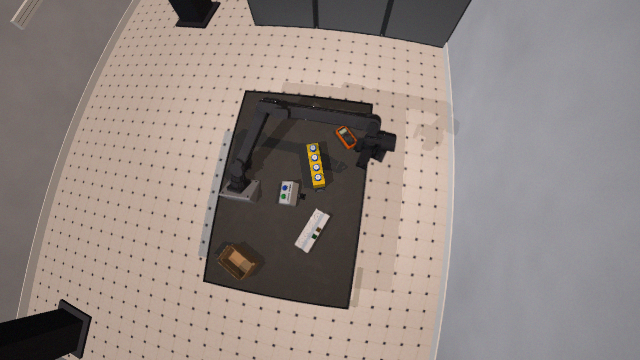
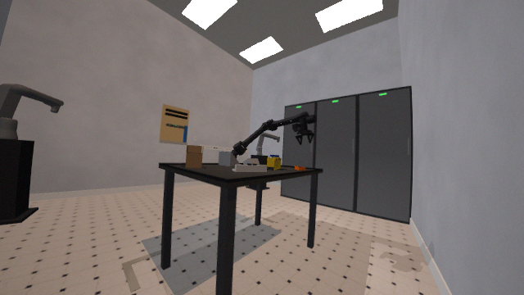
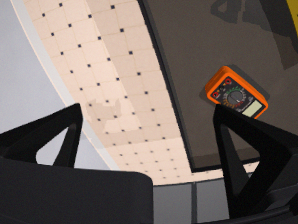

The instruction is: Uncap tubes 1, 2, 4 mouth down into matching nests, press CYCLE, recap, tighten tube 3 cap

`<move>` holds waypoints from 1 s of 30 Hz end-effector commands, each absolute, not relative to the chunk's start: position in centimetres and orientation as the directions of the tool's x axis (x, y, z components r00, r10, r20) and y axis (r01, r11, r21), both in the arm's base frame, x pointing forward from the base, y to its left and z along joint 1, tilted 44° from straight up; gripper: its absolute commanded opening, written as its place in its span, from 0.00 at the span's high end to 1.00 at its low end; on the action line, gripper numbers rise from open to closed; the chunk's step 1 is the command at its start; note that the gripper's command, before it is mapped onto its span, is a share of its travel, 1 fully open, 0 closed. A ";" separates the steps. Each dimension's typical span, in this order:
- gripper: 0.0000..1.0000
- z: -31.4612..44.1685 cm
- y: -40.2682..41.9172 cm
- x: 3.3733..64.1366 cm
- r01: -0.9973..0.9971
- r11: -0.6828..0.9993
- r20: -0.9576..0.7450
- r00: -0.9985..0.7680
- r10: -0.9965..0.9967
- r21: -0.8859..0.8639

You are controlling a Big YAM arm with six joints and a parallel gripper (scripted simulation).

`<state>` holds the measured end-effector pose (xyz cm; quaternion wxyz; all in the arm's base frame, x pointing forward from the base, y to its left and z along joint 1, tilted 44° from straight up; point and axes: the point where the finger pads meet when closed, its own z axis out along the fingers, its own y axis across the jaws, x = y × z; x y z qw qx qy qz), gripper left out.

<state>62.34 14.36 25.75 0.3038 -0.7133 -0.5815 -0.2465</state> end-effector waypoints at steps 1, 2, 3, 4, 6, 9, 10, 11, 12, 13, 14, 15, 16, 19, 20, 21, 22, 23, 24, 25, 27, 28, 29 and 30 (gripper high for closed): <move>0.00 26.2 14.0 62.4 0.980 -0.145 0.707 0.199 0.678 -0.137; 0.00 26.2 14.0 62.4 0.980 -0.145 0.707 0.199 0.678 -0.137; 0.51 27.0 14.0 62.8 0.982 -0.145 0.711 0.185 0.678 -0.118; 0.51 27.0 14.0 62.8 0.982 -0.145 0.711 0.185 0.678 -0.118; 0.51 27.0 14.0 62.8 0.982 -0.145 0.711 0.185 0.678 -0.118; 0.51 27.0 14.0 62.8 0.982 -0.145 0.711 0.185 0.678 -0.118; 0.51 27.0 14.0 62.8 0.982 -0.145 0.711 0.185 0.678 -0.118; 0.51 27.0 14.0 62.8 0.982 -0.145 0.711 0.185 0.678 -0.118; 0.51 27.0 14.0 62.8 0.982 -0.145 0.711 0.185 0.678 -0.118; 0.51 27.0 14.0 62.8 0.982 -0.145 0.711 0.185 0.678 -0.118; 0.51 27.0 14.0 62.8 0.982 -0.145 0.711 0.185 0.678 -0.118; 0.51 27.0 14.0 62.8 0.982 -0.145 0.711 0.185 0.678 -0.118; 0.51 27.0 14.0 62.8 0.982 -0.145 0.711 0.185 0.678 -0.118; 0.51 27.0 14.0 62.8 0.982 -0.145 0.711 0.185 0.678 -0.118; 0.51 27.0 14.0 62.8 0.982 -0.145 0.711 0.185 0.678 -0.118; 0.51 27.0 14.0 62.8 0.982 -0.145 0.711 0.185 0.678 -0.118; 0.51 27.0 14.0 62.8 0.982 -0.145 0.711 0.185 0.678 -0.118; 0.51 27.0 14.0 62.8 0.982 -0.145 0.711 0.185 0.678 -0.118; 0.51 27.0 14.0 62.8 0.982 -0.145 0.711 0.185 0.678 -0.118; 0.51 27.0 14.0 62.8 0.982 -0.145 0.711 0.185 0.678 -0.118; 0.51 27.0 14.0 62.8 0.982 -0.145 0.711 0.185 0.678 -0.118; 0.51 27.0 14.0 62.8 0.982 -0.145 0.711 0.185 0.678 -0.118; 0.51 27.0 14.0 62.8 0.982 -0.145 0.711 0.185 0.678 -0.118; 0.51 27.0 14.0 62.8 0.982 -0.145 0.711 0.185 0.678 -0.118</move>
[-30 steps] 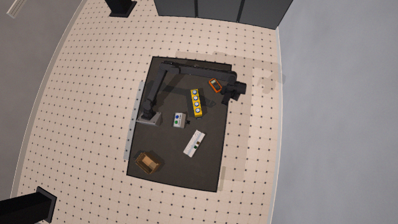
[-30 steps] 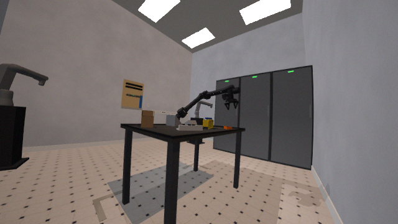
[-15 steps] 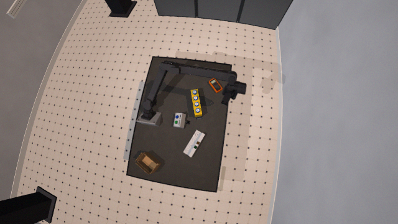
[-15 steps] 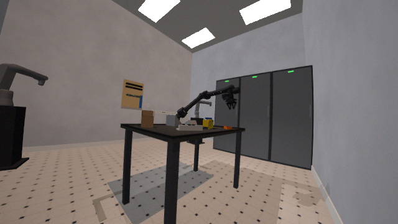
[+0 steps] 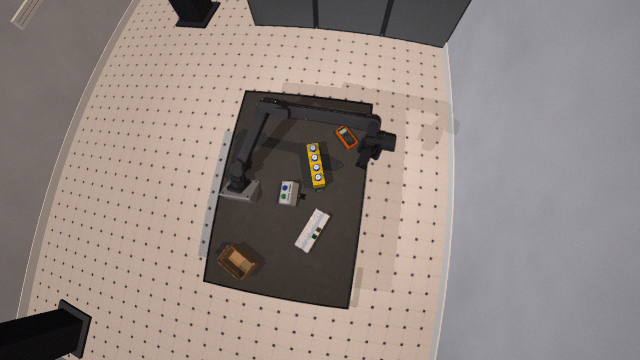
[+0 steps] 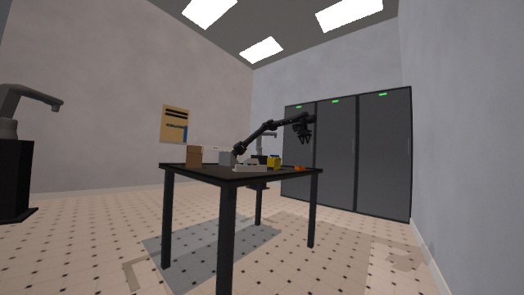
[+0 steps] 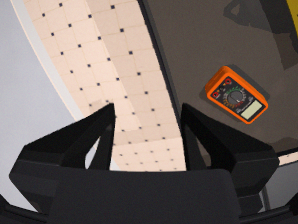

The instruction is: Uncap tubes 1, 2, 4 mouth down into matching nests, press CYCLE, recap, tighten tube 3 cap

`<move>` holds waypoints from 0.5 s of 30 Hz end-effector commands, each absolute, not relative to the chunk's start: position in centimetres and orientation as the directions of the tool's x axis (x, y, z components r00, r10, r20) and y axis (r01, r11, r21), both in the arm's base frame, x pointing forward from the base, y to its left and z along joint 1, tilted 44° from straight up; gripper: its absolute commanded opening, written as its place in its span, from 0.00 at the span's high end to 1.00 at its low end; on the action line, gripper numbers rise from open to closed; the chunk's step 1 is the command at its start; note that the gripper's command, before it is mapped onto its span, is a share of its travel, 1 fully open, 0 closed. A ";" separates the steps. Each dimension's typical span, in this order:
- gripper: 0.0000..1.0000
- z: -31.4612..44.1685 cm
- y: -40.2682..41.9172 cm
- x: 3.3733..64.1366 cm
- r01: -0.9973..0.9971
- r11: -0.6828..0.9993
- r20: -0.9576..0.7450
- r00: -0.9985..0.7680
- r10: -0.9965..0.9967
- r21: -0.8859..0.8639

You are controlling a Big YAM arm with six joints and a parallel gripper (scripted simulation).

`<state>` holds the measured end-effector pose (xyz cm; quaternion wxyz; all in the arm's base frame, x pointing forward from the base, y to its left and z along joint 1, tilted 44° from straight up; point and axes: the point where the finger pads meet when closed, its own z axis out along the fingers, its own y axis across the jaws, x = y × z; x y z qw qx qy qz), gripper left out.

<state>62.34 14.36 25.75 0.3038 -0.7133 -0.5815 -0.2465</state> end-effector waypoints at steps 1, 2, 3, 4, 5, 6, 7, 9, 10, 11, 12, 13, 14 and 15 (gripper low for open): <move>0.51 27.0 14.0 62.8 0.982 -0.145 0.711 0.185 0.678 -0.118; 0.51 27.0 14.0 62.8 0.982 -0.145 0.711 0.185 0.678 -0.118; 0.51 27.0 14.0 62.8 0.982 -0.145 0.711 0.185 0.678 -0.118; 0.51 27.0 14.0 62.8 0.982 -0.145 0.711 0.185 0.678 -0.118; 0.51 27.0 14.0 62.8 0.982 -0.145 0.711 0.185 0.678 -0.118; 0.51 27.0 14.0 62.8 0.982 -0.145 0.711 0.185 0.678 -0.118; 0.51 26.7 12.3 62.1 0.985 -0.146 0.717 0.168 0.677 -0.092; 0.51 26.2 11.4 61.9 0.994 -0.104 0.714 0.102 0.692 -0.041; 0.51 26.0 10.9 61.8 0.996 -0.082 0.714 0.069 0.696 -0.016; 0.51 25.7 10.6 61.6 0.998 -0.058 0.714 0.036 0.699 0.007; 0.51 25.3 10.4 61.4 0.999 -0.035 0.712 0.003 0.702 0.030; 0.51 24.3 10.3 61.6 0.999 -0.017 0.711 -0.010 0.703 0.031; 0.51 23.8 10.0 61.4 0.999 0.008 0.708 -0.041 0.705 0.051; 0.51 23.7 9.7 61.1 0.996 0.032 0.703 -0.078 0.707 0.078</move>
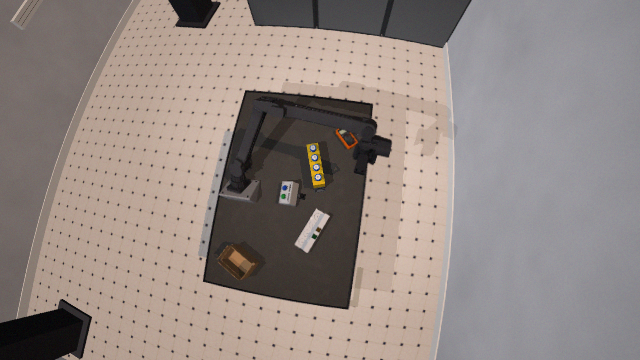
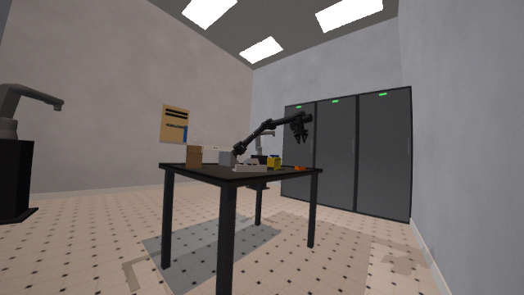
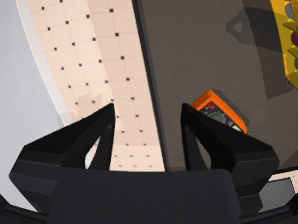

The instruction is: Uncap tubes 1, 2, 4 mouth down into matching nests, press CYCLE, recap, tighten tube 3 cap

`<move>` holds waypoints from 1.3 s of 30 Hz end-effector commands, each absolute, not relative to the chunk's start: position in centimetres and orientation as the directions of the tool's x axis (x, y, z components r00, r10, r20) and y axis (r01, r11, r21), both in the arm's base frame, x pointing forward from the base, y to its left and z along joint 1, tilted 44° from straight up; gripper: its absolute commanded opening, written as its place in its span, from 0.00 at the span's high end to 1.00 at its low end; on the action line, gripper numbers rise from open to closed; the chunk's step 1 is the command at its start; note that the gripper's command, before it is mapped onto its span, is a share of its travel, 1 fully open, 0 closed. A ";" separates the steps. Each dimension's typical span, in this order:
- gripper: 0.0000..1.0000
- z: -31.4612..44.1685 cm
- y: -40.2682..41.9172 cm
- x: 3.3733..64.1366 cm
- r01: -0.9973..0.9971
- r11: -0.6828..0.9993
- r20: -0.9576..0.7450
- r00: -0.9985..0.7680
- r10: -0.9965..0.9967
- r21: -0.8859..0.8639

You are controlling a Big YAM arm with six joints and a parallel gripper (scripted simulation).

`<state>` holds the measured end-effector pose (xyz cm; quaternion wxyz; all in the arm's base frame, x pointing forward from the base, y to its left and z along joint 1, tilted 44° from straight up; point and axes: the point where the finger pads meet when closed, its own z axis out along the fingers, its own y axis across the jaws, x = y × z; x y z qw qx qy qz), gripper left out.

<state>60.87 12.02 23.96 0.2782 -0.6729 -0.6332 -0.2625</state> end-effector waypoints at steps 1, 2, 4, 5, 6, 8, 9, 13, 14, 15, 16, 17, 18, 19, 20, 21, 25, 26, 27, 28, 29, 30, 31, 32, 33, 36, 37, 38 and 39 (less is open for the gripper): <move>0.51 23.9 9.4 60.8 0.993 0.057 0.698 -0.116 0.706 0.107; 0.51 23.8 9.1 60.5 0.988 0.082 0.693 -0.153 0.705 0.134; 0.51 23.1 8.6 59.9 0.976 0.132 0.682 -0.215 0.699 0.173; 0.51 22.9 8.4 59.8 0.975 0.132 0.682 -0.219 0.698 0.178; 0.51 22.6 8.1 59.6 0.967 0.157 0.673 -0.251 0.695 0.198; 0.51 22.6 8.1 59.6 0.967 0.157 0.673 -0.251 0.695 0.198; 0.51 21.5 10.4 58.8 0.955 0.222 0.674 -0.296 0.677 0.196; 0.51 20.9 6.8 58.2 0.914 0.280 0.630 -0.405 0.663 0.293; 0.51 20.5 6.6 57.9 0.900 0.303 0.620 -0.435 0.653 0.312; 0.51 20.2 6.3 57.6 0.885 0.327 0.609 -0.465 0.643 0.332; 0.51 19.6 6.1 57.4 0.885 0.327 0.610 -0.465 0.641 0.331; 0.51 18.9 5.8 57.2 0.872 0.350 0.602 -0.490 0.631 0.343; 0.51 18.4 5.6 56.9 0.856 0.373 0.591 -0.517 0.619 0.358; 0.51 18.3 5.4 56.5 0.838 0.395 0.579 -0.546 0.606 0.376; 0.51 18.3 5.2 56.0 0.819 0.417 0.566 -0.573 0.592 0.394; 0.51 18.3 5.0 55.9 0.815 0.417 0.561 -0.579 0.592 0.403; 0.51 17.7 4.6 55.3 0.773 0.460 0.531 -0.634 0.562 0.437; 0.51 17.4 5.4 54.6 0.751 0.491 0.531 -0.660 0.532 0.441; 0.51 17.1 4.5 54.5 0.728 0.503 0.505 -0.685 0.524 0.466; 0.51 16.8 3.9 54.3 0.706 0.519 0.486 -0.708 0.512 0.482; 0.51 16.5 3.7 54.0 0.683 0.537 0.472 -0.731 0.494 0.496; 0.51 16.2 3.5 53.5 0.661 0.554 0.460 -0.751 0.474 0.507; 0.51 15.9 3.3 53.2 0.635 0.571 0.444 -0.772 0.454 0.520; 0.51 15.6 3.1 52.9 0.631 0.572 0.439 -0.776 0.453 0.525; 0.51 14.7 2.9 52.6 0.610 0.587 0.431 -0.792 0.433 0.531; 0.51 13.9 2.4 51.3 0.532 0.631 0.386 -0.846 0.368 0.565; 0.51 14.1 2.3 51.1 0.521 0.632 0.370 -0.853 0.368 0.573; 0.51 13.8 2.1 50.8 0.493 0.646 0.352 -0.870 0.345 0.584; 0.51 13.5 1.9 50.3 0.465 0.657 0.337 -0.885 0.322 0.593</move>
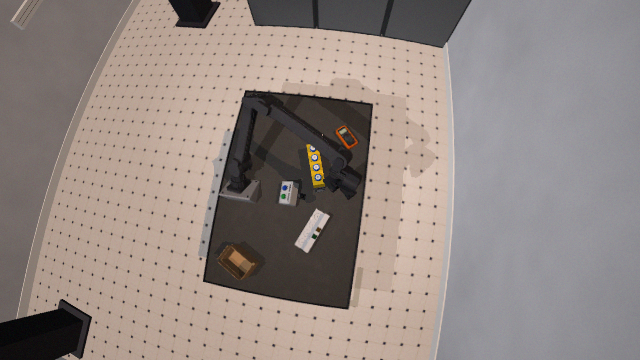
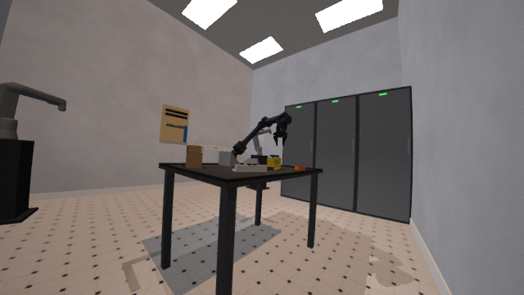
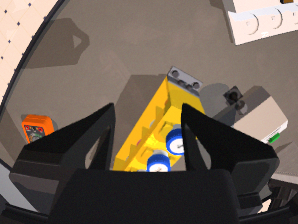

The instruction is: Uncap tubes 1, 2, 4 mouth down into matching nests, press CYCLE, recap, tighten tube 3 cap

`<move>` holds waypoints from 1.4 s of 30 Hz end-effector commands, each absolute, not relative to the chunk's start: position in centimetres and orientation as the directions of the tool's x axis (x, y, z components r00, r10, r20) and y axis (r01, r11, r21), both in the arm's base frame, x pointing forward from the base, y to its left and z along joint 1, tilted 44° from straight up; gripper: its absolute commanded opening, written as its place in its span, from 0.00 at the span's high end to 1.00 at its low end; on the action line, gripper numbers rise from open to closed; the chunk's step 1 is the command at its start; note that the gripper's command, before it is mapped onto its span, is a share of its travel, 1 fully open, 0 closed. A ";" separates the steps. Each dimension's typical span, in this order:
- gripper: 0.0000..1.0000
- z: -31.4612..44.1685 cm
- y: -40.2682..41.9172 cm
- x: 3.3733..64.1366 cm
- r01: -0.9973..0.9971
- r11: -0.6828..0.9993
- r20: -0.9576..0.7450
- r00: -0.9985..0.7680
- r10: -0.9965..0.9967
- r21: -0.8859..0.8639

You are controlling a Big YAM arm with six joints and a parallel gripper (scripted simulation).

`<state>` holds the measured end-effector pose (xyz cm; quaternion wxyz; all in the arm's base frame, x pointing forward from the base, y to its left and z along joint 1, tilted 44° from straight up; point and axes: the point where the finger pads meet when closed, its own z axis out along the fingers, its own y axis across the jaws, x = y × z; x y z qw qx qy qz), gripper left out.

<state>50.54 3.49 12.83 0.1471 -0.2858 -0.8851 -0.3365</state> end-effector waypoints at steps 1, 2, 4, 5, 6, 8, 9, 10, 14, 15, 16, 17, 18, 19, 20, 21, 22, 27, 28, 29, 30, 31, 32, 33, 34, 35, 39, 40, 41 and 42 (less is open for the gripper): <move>0.51 13.5 1.9 50.1 0.468 0.656 0.342 -0.883 0.321 0.593; 0.51 13.5 1.9 50.1 0.468 0.656 0.342 -0.883 0.321 0.593; 0.51 13.2 2.6 49.8 0.421 0.677 0.317 -0.906 0.282 0.604; 0.51 12.9 1.7 49.5 0.401 0.682 0.297 -0.915 0.271 0.612; 0.51 12.6 1.4 49.1 0.372 0.690 0.279 -0.927 0.250 0.621; 0.51 12.1 1.1 48.2 0.314 0.705 0.247 -0.948 0.199 0.636; 0.51 11.8 1.0 47.8 0.282 0.712 0.227 -0.958 0.174 0.643; 0.51 11.4 0.8 47.5 0.278 0.712 0.222 -0.960 0.173 0.645; 0.51 10.2 0.4 45.8 0.153 0.729 0.150 -0.986 0.069 0.668; 0.51 10.2 0.3 45.5 0.145 0.729 0.140 -0.988 0.068 0.669; 0.51 10.0 0.2 45.0 0.113 0.731 0.121 -0.992 0.042 0.673; 0.51 9.7 0.1 44.6 0.081 0.732 0.103 -0.995 0.016 0.677; 0.51 9.7 0.1 44.4 0.081 0.730 0.103 -0.995 0.015 0.678; 0.51 9.7 0.1 44.4 0.081 0.730 0.103 -0.995 0.015 0.678; 0.51 9.7 0.1 44.4 0.081 0.730 0.103 -0.995 0.015 0.678; 0.51 9.4 0.4 44.1 0.037 0.732 0.078 -0.997 -0.023 0.680; 0.51 9.1 -0.2 43.6 0.012 0.732 0.058 -0.998 -0.038 0.682; 0.51 7.7 -0.6 41.4 -0.119 0.715 -0.021 -0.989 -0.144 0.688; 0.51 7.5 -0.7 40.7 -0.140 0.715 -0.036 -0.987 -0.158 0.685; 0.51 7.3 -0.7 40.3 -0.156 0.711 -0.047 -0.984 -0.170 0.686; 0.51 6.5 -0.7 40.1 -0.156 0.702 -0.037 -0.983 -0.182 0.695; 0.51 6.4 -0.6 39.8 -0.157 0.693 -0.028 -0.981 -0.194 0.703; 0.51 7.2 -1.0 41.2 -0.181 0.700 -0.058 -0.979 -0.195 0.691; 0.51 7.5 -0.5 41.8 -0.201 0.699 -0.071 -0.975 -0.211 0.686; 0.51 8.0 0.1 41.8 -0.218 0.698 -0.081 -0.971 -0.224 0.682; 0.51 7.5 -0.2 41.0 -0.190 0.701 -0.059 -0.977 -0.206 0.687; 0.51 7.5 -0.2 41.0 -0.190 0.701 -0.059 -0.977 -0.206 0.687; 0.51 7.5 -0.2 41.0 -0.190 0.701 -0.059 -0.977 -0.206 0.687; 0.51 7.5 -0.2 41.0 -0.190 0.701 -0.059 -0.977 -0.206 0.687; 0.51 7.5 -0.2 41.0 -0.190 0.701 -0.059 -0.977 -0.206 0.687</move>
